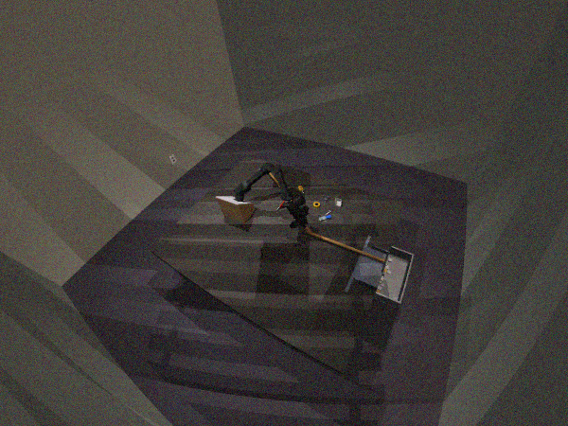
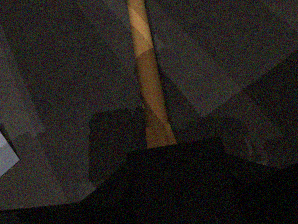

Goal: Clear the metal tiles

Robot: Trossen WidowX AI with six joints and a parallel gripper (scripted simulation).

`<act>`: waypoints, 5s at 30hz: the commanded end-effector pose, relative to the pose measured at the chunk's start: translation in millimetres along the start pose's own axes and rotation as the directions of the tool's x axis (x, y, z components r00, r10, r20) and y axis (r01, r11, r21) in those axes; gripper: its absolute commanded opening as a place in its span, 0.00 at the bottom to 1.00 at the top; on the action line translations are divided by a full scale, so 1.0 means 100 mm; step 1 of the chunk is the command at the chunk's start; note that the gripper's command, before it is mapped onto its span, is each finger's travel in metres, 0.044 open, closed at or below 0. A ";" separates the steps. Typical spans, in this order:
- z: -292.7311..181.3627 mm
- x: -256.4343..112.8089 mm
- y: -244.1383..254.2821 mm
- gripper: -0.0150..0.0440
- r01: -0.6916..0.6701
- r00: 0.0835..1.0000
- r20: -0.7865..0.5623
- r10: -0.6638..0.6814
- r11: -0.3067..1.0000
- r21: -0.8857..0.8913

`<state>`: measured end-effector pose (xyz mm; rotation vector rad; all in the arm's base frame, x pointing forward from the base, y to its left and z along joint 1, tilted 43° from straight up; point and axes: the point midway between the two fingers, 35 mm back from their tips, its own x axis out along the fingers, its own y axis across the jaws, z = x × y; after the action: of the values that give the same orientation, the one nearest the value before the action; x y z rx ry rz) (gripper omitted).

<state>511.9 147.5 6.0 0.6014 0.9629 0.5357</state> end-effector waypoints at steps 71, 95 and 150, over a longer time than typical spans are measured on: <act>-0.76 -0.71 0.03 0.25 0.004 1.000 0.008 -0.004 1.000 0.004; -1.07 -0.92 0.04 0.25 0.005 1.000 0.011 -0.005 1.000 0.004; -1.56 -1.22 -0.22 0.25 0.016 1.000 0.005 -0.016 1.000 0.009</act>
<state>321.5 92.6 -2.9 0.6001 0.9676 0.5250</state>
